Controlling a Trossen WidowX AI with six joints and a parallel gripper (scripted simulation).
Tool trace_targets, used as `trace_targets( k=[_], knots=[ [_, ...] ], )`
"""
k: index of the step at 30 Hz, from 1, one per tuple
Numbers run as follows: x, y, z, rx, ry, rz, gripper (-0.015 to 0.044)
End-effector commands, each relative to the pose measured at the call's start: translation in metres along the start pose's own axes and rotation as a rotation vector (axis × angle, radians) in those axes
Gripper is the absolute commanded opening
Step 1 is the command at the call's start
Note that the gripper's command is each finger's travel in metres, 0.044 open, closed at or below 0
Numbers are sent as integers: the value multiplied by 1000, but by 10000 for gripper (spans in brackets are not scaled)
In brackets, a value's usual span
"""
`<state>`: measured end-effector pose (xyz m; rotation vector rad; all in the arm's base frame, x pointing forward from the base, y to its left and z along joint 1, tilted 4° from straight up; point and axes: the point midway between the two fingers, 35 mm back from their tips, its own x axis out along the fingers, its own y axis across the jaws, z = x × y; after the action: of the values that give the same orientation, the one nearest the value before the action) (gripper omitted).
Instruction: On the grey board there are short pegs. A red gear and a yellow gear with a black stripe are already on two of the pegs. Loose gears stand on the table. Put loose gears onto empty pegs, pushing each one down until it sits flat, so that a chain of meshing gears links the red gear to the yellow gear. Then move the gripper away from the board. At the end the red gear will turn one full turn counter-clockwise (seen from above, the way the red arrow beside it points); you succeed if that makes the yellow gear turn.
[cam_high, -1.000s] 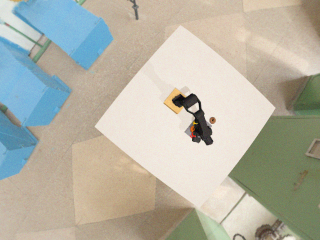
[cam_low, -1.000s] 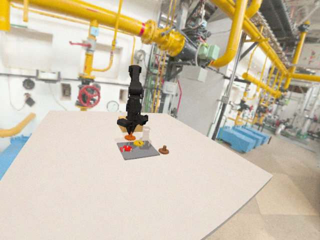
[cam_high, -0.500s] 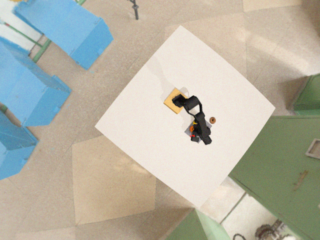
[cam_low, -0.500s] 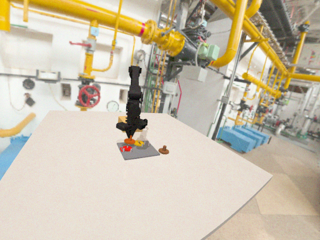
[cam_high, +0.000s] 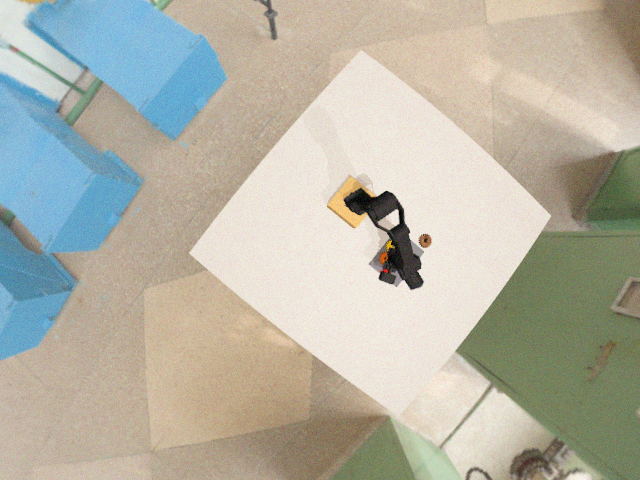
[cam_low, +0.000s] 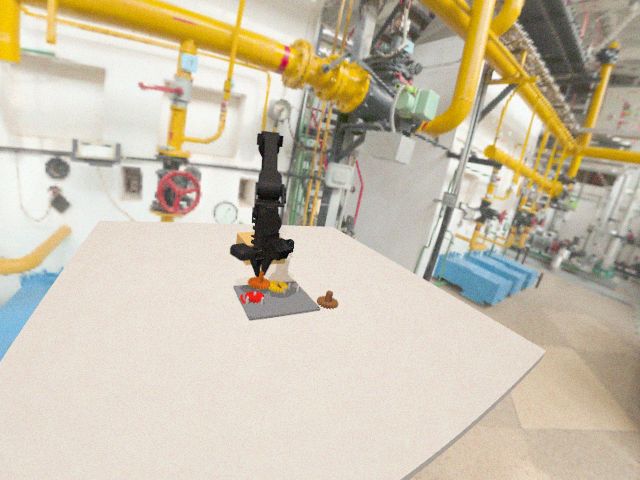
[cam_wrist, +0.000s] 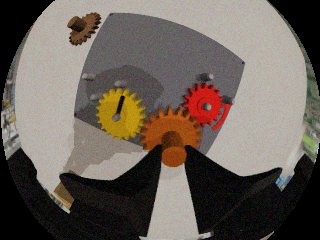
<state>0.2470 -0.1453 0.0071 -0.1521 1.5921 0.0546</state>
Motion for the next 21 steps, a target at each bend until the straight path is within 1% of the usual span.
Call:
trace_targets(
  k=[1, 11, 21],
  knots=[
    [-1, 1, -3, -4, 16, 8, 0],
    [-2, 3, -3, -188, 15, 10, 0],
    [11, 1, -4, -264, 15, 10, 0]
  ],
)
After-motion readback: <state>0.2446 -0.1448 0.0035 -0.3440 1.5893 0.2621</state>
